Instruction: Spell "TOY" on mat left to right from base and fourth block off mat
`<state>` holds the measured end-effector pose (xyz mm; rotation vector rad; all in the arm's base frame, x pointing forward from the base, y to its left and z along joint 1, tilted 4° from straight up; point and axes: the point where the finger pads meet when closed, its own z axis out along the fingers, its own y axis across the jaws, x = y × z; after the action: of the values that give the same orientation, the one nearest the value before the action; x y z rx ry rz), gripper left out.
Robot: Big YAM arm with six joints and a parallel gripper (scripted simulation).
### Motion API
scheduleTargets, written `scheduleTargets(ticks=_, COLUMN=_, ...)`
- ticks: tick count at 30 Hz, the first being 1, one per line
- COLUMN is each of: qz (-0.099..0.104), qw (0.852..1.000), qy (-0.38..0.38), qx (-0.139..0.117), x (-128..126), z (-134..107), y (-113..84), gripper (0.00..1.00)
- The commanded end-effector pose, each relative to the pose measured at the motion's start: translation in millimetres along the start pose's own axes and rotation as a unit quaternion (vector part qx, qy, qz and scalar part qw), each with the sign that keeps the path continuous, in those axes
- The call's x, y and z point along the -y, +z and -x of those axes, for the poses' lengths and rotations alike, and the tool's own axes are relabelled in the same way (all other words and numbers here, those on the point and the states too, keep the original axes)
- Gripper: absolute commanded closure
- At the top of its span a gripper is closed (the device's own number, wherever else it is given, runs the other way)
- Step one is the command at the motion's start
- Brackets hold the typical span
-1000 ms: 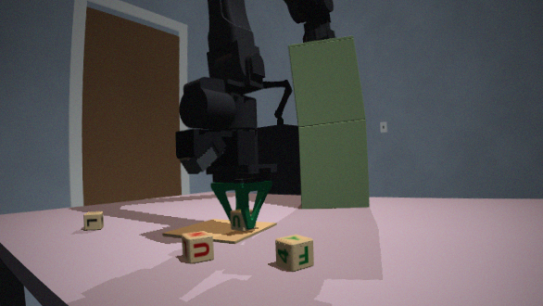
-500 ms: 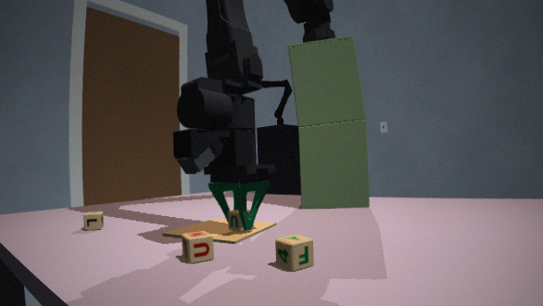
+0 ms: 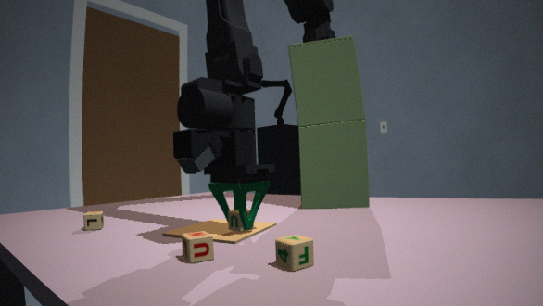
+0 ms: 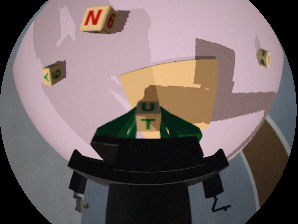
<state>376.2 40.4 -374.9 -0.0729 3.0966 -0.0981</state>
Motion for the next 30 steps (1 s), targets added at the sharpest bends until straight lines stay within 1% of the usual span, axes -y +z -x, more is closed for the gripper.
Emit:
scheduleTargets(ticks=1, qz=-0.001, qw=1.000, qy=0.001, qx=-0.003, x=5.0, z=0.0, y=-0.2, gripper=0.74)
scheduleTargets(ticks=30, qz=0.000, qw=1.000, qy=-0.003, qx=-0.003, x=2.5, z=-0.6, y=0.0, gripper=0.74)
